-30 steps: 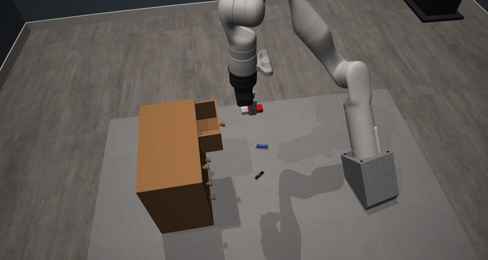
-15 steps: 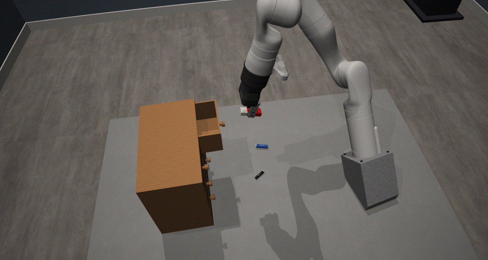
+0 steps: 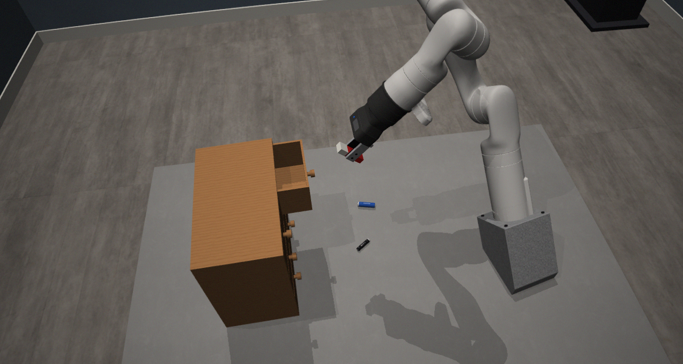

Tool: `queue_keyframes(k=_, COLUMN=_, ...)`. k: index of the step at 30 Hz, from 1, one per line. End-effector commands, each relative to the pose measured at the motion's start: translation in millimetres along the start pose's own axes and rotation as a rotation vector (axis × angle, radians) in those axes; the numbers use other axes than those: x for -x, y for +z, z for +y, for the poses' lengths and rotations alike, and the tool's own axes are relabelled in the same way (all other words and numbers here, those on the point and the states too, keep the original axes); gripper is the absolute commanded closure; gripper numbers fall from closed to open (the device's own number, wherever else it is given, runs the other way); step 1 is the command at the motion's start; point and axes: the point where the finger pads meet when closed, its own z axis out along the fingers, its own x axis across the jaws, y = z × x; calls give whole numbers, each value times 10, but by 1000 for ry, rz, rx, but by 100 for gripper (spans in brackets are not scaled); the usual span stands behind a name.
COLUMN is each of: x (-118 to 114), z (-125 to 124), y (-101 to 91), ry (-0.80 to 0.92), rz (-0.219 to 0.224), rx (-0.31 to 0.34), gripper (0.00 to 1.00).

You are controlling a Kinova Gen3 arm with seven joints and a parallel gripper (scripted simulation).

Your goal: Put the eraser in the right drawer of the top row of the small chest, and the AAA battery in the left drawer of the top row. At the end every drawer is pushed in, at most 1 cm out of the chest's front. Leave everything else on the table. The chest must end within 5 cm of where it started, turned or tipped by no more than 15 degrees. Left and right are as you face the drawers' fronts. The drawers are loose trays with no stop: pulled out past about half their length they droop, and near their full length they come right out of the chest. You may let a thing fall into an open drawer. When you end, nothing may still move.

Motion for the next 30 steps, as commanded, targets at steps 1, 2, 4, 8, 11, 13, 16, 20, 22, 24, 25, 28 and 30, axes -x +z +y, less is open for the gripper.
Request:
queue_keyframes(k=1, x=-6, z=-60, y=-39, ry=-36, rz=-2, rx=78, gripper=55)
queue_keyframes(k=2, x=-6, z=-62, y=-40, ry=-35, rz=-1, rx=103, gripper=55)
queue_keyframes(k=4, x=-8, z=-59, y=-44, ry=-35, rz=3, rx=151, gripper=55)
queue_keyframes(k=8, x=-5, z=-70, y=-42, ry=-35, rz=1, rx=186, gripper=55)
queue_keyframes(k=11, x=-1, z=-81, y=-41, ry=-36, rz=-1, rx=230, gripper=55)
queue_keyframes(k=13, x=0, z=-81, y=-42, ry=-36, rz=0, rx=255, gripper=55)
queue_keyframes(k=16, x=-1, z=-75, y=-45, ry=-35, rz=2, rx=285, gripper=55)
queue_keyframes(k=20, x=-3, z=-68, y=-49, ry=-35, rz=6, rx=307, gripper=55)
queue_keyframes(k=22, x=-4, z=-66, y=-50, ry=-35, rz=6, rx=312, gripper=55)
queue_keyframes(k=24, x=-4, z=-66, y=-51, ry=-35, rz=7, rx=314, gripper=55)
queue_keyframes(k=25, x=-4, z=-66, y=-51, ry=-35, rz=7, rx=314, gripper=55)
queue_keyframes(k=28, x=-4, z=-65, y=-51, ry=-35, rz=7, rx=315, gripper=55)
queue_keyframes(k=30, x=-4, z=-65, y=-51, ry=-35, rz=7, rx=315, gripper=55)
